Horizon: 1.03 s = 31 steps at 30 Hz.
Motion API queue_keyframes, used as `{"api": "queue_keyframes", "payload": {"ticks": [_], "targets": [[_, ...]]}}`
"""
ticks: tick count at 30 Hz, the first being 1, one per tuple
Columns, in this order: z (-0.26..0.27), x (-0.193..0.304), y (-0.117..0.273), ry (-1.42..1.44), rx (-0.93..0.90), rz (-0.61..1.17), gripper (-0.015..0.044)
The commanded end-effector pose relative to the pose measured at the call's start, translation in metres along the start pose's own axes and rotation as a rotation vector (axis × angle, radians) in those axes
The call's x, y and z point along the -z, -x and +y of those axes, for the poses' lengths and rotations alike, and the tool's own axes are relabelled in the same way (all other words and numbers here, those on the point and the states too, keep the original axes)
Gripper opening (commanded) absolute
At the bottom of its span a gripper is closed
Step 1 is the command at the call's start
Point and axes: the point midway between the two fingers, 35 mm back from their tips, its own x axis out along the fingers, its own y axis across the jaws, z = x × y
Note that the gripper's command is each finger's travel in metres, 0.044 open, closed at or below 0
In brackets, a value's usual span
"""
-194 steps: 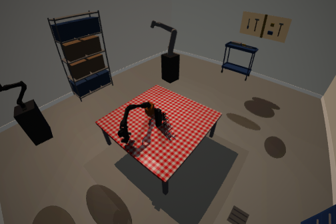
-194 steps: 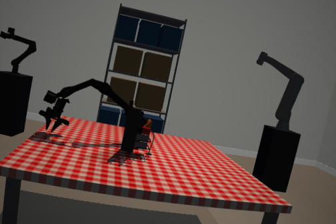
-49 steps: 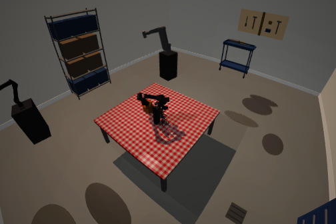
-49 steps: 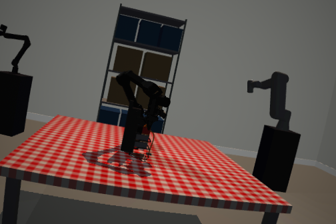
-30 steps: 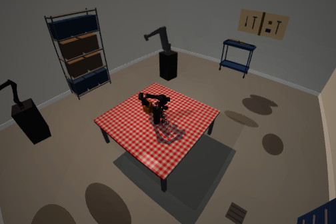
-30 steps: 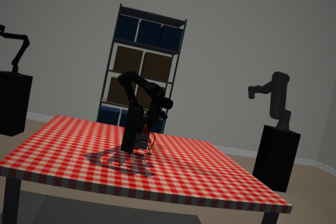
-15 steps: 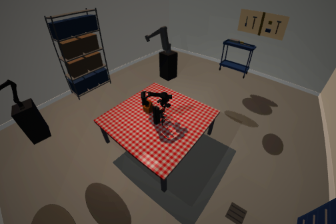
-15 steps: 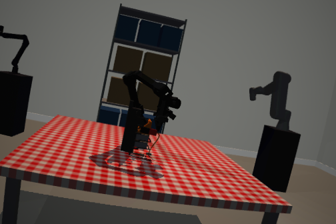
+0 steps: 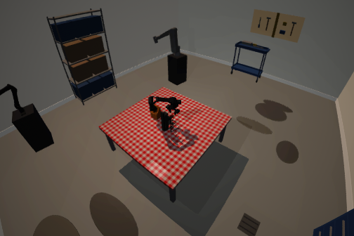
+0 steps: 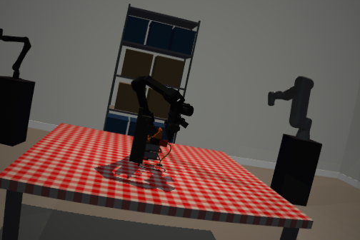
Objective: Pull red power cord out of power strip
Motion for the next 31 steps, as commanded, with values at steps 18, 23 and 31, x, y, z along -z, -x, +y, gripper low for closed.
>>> {"api": "queue_keyframes", "payload": {"ticks": [18,23,31], "targets": [[0.0,-0.057,0.012,-0.003,0.002,-0.004,0.044],[0.0,-0.057,0.012,-0.003,0.002,-0.004,0.044],[0.0,-0.057,0.012,-0.003,0.002,-0.004,0.044]]}}
